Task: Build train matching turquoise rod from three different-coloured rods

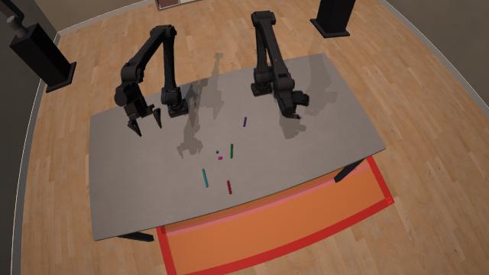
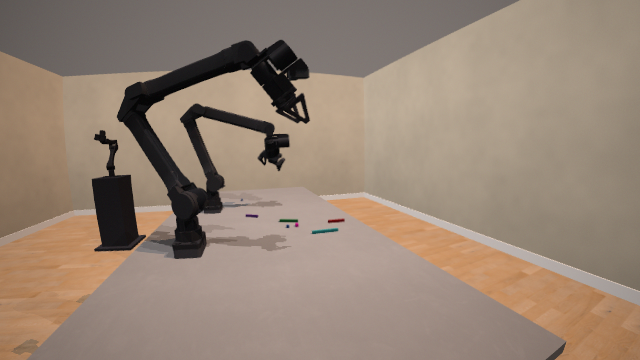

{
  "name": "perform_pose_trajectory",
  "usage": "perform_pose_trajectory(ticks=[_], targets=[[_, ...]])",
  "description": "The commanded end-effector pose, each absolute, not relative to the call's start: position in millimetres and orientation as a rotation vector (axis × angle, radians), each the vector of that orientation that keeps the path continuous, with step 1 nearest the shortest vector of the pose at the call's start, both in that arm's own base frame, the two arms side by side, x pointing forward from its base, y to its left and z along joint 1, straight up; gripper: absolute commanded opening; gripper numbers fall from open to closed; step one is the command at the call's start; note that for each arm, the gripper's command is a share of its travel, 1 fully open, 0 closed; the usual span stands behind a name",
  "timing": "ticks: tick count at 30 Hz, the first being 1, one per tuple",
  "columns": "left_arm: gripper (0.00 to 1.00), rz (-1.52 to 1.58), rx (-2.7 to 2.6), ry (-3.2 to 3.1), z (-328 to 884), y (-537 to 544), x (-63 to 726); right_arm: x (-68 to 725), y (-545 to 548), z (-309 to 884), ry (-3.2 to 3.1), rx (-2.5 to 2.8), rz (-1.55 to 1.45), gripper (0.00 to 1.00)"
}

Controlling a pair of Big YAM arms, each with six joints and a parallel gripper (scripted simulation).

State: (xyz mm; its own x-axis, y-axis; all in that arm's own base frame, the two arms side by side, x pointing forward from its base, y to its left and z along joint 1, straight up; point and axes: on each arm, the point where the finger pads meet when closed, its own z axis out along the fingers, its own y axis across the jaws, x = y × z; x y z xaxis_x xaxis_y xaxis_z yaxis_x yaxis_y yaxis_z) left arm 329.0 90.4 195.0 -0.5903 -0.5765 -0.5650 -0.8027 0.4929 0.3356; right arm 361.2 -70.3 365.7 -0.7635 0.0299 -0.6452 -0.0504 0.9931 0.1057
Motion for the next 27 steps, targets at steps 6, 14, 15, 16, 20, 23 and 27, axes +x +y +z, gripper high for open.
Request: perform_pose_trajectory(ticks=[6,14,15,16,20,23,27], targets=[[1.00,0.794,-1.155,2.336,207.6,89.9,338.3,374.9,-122.3,375.6,2.351,0.133,0.044,1.00],[1.00,0.794,-1.155,2.336,207.6,89.9,338.3,370.9,-219.3,390.8,2.207,0.375,-0.157,1.00],[1.00,0.794,-1.155,2.336,207.6,89.9,338.3,368.0,-233.7,393.3,2.184,0.409,-0.187,1.00],[1.00,0.794,-1.155,2.336,207.6,89.9,338.3,364.5,-248.4,396.0,2.160,0.443,-0.218,1.00],[1.00,0.794,-1.155,2.336,207.6,89.9,338.3,355.3,-278.5,401.8,2.109,0.512,-0.283,1.00],[1.00,0.794,-1.155,2.336,207.6,89.9,338.3,335.7,-324.1,411.4,2.024,0.615,-0.384,1.00],[1.00,0.794,-1.155,2.336,207.6,89.9,338.3,299.3,-382.6,425.5,1.901,0.746,-0.524,1.00]])
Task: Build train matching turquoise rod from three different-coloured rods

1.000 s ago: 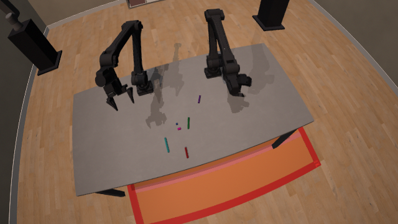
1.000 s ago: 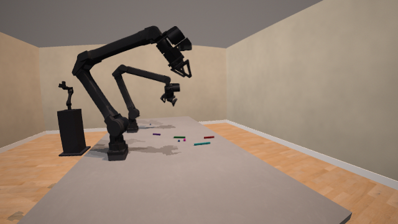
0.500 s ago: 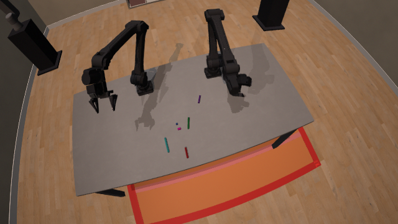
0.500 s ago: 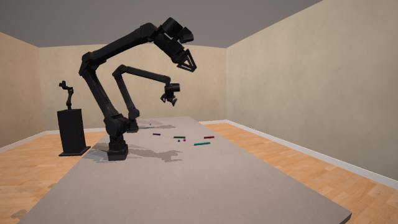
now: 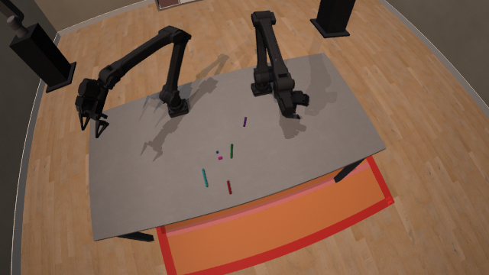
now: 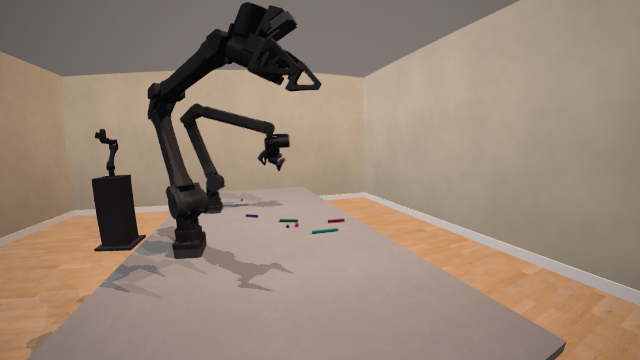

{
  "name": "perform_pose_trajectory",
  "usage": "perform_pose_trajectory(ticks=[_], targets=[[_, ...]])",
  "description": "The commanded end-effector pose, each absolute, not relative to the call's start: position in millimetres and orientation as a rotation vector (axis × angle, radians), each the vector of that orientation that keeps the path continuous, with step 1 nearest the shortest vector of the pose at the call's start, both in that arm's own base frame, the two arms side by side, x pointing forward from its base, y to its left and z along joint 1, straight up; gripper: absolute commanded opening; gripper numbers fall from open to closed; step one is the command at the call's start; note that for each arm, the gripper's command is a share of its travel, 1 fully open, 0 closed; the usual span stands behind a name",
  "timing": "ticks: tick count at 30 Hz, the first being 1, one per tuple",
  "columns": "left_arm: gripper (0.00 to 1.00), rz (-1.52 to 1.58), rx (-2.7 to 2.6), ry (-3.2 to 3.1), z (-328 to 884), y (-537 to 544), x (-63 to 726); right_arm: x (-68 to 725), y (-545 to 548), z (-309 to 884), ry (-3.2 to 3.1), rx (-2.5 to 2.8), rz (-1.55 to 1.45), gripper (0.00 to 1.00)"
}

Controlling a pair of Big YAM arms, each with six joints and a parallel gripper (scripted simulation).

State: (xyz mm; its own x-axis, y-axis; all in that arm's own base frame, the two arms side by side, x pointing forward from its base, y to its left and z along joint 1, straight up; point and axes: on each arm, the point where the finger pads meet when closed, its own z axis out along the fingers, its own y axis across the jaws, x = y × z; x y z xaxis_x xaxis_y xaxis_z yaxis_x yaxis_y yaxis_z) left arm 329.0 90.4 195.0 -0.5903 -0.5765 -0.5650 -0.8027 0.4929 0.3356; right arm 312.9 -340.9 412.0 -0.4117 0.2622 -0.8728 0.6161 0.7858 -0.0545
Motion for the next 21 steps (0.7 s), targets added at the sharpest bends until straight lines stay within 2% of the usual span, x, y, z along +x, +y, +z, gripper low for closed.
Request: perform_pose_trajectory(ticks=[1,6,8,21], targets=[[1.00,0.794,-1.155,2.336,207.6,89.9,338.3,288.5,-396.3,429.2,1.869,0.777,-0.559,1.00],[1.00,0.794,-1.155,2.336,207.6,89.9,338.3,228.0,-455.9,447.8,1.706,0.916,-0.730,1.00],[1.00,0.794,-1.155,2.336,207.6,89.9,338.3,228.0,-455.9,447.8,1.706,0.916,-0.730,1.00],[1.00,0.794,-1.155,2.336,207.6,89.9,338.3,75.3,-533.0,487.0,1.353,1.131,-1.070,1.00]])
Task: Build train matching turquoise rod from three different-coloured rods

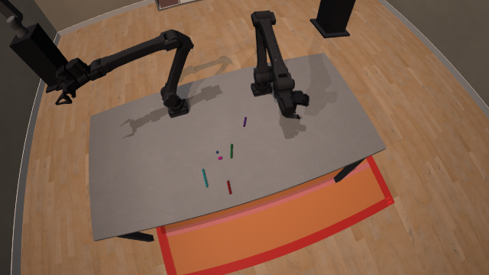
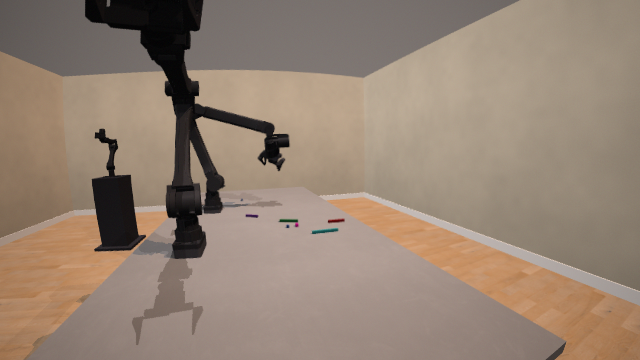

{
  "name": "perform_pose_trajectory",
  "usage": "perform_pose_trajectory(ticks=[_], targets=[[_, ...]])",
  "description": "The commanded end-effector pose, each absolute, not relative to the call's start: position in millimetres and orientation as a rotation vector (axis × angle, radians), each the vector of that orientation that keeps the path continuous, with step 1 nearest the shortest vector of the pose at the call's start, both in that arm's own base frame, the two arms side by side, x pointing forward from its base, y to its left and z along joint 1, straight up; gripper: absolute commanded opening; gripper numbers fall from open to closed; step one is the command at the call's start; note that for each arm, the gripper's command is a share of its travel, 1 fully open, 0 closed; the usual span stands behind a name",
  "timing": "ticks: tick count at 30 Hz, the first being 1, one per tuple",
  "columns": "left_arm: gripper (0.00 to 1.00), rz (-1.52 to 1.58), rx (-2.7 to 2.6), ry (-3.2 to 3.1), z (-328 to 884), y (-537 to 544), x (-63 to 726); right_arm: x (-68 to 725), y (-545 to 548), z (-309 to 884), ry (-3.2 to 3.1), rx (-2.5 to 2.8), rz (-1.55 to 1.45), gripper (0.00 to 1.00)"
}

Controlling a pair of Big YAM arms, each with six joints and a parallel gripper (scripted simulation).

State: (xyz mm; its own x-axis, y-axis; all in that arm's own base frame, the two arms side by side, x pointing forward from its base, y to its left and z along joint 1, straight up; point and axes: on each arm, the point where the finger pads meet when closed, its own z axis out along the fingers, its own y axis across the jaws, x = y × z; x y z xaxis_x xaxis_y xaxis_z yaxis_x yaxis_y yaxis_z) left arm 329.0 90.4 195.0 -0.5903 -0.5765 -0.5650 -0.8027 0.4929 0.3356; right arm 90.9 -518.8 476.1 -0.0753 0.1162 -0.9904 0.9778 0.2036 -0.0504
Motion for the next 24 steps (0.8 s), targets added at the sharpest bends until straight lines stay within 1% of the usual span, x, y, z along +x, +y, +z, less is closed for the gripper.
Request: perform_pose_trajectory(ticks=[1,12,24], targets=[[1.00,0.794,-1.155,2.336,207.6,89.9,338.3,66.9,-535.2,489.0,1.334,1.140,-1.087,1.00],[1.00,0.794,-1.155,2.336,207.6,89.9,338.3,22.2,-543.9,499.3,1.236,1.181,-1.175,1.00],[1.00,0.799,-1.164,2.340,204.7,93.0,335.0,17.1,-544.6,500.5,1.224,1.185,-1.185,1.00]])
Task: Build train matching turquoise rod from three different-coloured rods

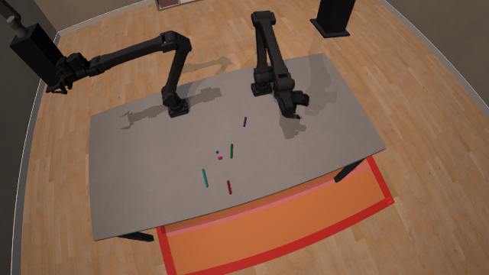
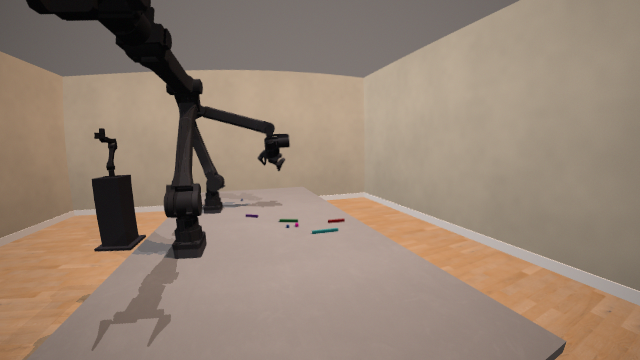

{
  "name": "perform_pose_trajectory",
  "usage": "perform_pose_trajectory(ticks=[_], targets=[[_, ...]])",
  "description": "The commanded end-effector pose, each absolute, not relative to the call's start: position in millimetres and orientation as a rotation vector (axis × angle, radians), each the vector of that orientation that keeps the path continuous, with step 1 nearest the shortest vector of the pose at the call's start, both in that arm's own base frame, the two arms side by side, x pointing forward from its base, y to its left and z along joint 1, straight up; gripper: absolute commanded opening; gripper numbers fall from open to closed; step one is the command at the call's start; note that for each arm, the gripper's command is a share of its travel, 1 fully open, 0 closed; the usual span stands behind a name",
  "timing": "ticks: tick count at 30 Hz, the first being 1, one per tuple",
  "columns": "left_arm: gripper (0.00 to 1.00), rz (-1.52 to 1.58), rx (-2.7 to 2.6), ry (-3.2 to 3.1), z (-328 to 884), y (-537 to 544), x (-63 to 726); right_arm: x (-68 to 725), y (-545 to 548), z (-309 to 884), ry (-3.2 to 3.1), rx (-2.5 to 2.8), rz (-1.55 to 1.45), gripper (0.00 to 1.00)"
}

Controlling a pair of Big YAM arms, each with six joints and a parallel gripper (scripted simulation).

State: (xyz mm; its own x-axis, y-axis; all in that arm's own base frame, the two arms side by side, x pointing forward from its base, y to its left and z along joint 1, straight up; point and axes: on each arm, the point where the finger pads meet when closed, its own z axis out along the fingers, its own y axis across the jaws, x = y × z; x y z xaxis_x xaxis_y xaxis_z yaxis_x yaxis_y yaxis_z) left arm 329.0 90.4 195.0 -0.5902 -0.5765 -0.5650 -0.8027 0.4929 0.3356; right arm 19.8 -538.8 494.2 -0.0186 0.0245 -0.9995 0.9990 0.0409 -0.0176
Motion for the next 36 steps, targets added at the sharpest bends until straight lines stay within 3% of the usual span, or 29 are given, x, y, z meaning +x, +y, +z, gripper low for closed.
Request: perform_pose_trajectory(ticks=[1,14,24,36], targets=[[1.00,0.808,-1.167,2.354,198.5,95.3,328.9,17.1,-544.6,500.5,1.224,1.185,-1.185,1.00],[1.00,0.625,-1.595,2.423,143.4,162.8,250.2,17.1,-544.6,500.5,1.224,1.185,-1.185,1.00],[1.00,0.139,-2.150,2.248,78.9,187.2,141.8,17.1,-544.6,500.5,1.224,1.185,-1.185,1.00],[1.00,-0.003,-2.247,2.159,67.6,182.8,122.2,17.1,-544.6,500.5,1.224,1.185,-1.185,1.00]])
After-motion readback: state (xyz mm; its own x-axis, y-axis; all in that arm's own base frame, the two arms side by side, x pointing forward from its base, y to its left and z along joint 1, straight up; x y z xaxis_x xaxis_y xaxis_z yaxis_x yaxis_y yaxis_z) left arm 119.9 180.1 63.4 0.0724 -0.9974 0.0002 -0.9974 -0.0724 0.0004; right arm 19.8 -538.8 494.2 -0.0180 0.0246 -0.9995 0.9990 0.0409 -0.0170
